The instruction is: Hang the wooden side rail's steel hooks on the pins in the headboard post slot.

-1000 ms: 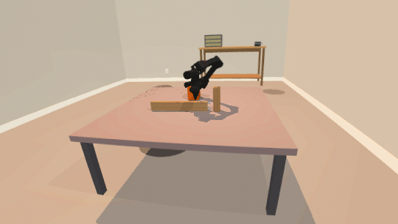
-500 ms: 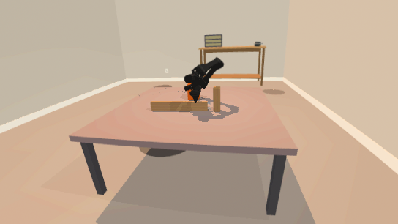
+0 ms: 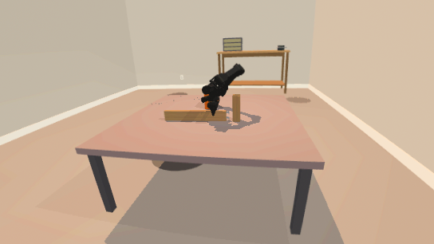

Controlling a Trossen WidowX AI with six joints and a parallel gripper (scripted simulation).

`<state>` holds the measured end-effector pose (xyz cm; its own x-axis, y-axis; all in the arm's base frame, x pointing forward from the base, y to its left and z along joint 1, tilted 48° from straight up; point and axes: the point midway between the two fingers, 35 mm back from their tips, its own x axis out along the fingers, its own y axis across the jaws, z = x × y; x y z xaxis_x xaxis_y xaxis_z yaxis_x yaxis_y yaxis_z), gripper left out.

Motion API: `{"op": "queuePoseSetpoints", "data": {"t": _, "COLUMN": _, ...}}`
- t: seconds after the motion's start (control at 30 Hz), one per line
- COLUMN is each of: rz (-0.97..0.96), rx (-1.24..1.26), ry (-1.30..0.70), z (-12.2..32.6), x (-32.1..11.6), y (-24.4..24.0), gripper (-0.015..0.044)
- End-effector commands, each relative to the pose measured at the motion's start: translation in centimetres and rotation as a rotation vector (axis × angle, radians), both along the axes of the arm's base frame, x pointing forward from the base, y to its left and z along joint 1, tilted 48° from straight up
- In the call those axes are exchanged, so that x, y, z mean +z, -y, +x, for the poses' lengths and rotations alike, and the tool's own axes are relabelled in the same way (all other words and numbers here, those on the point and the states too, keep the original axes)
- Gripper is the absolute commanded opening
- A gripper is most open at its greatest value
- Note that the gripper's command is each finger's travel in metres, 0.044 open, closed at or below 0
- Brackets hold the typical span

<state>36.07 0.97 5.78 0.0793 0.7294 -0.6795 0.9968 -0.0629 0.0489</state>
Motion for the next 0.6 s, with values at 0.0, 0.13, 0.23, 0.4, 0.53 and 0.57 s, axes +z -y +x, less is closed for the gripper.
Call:
{"op": "queuePoseSetpoints", "data": {"t": 0.0, "rz": 0.004, "rx": -0.004, "ry": -0.001, "z": 0.1, "x": -0.5, "y": -0.5, "gripper": 0.0440}}
{"op": "queuePoseSetpoints", "data": {"t": 0.13, "rz": 0.004, "rx": -0.004, "ry": -0.001, "z": 0.1, "x": -0.9, "y": -1.0, "gripper": 0.0440}}
{"op": "queuePoseSetpoints", "data": {"t": 0.23, "rz": 0.005, "rx": -0.005, "ry": -0.001, "z": 0.1, "x": -1.2, "y": -1.4, "gripper": 0.0440}}
{"op": "queuePoseSetpoints", "data": {"t": 0.4, "rz": 0.006, "rx": -0.005, "ry": -0.001, "z": 0.1, "x": -1.7, "y": -2.0, "gripper": 0.0440}}
{"op": "queuePoseSetpoints", "data": {"t": 0.53, "rz": 0.006, "rx": -0.006, "ry": -0.002, "z": 0.1, "x": -1.9, "y": -2.2, "gripper": 0.0440}}
{"op": "queuePoseSetpoints", "data": {"t": 0.57, "rz": 0.006, "rx": -0.006, "ry": -0.002, "z": 0.1, "x": -1.9, "y": -2.2, "gripper": 0.0414}}
